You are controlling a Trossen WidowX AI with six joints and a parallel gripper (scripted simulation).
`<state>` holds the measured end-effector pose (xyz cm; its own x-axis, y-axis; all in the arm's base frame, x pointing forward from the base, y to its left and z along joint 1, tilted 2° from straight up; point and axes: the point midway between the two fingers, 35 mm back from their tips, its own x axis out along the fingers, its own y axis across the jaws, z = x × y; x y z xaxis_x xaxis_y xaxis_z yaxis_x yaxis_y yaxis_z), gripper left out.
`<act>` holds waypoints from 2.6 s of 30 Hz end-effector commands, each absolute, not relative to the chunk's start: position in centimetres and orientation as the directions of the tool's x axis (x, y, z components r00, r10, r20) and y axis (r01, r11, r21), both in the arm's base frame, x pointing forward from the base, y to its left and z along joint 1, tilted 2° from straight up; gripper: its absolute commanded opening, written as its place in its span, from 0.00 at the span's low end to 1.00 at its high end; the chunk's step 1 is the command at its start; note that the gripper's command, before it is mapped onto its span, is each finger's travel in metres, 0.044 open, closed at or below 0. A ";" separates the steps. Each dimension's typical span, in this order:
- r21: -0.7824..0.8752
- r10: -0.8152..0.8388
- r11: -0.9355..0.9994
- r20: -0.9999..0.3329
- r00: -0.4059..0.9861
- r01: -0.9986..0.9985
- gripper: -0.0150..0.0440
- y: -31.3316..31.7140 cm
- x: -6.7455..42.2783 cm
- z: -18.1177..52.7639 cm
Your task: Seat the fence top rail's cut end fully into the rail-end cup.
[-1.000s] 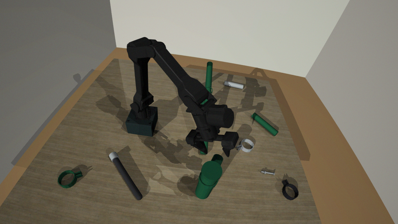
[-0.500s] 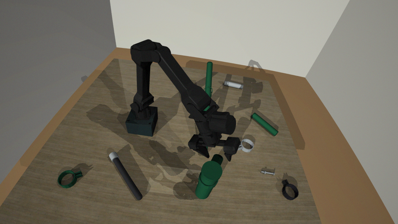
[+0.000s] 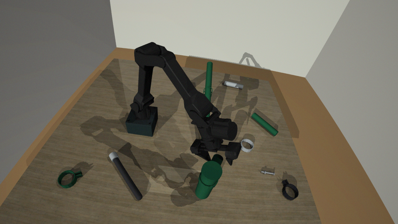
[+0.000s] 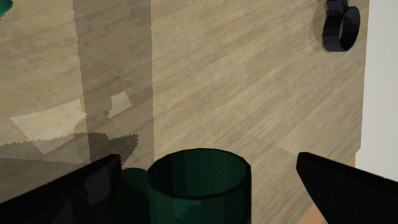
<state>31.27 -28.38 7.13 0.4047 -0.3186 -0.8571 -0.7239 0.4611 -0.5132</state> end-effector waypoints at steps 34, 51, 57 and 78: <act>-0.503 -0.268 0.385 -0.863 0.428 -0.774 0.25 -28.1 30.7 6.1; -0.499 -0.224 0.308 -0.866 0.448 -0.810 0.25 -27.7 29.8 6.1; -0.497 -0.204 0.273 -0.866 0.455 -0.823 0.25 -27.5 29.5 6.1; -0.491 -0.136 0.154 -0.870 0.473 -0.858 0.25 -27.2 28.2 6.0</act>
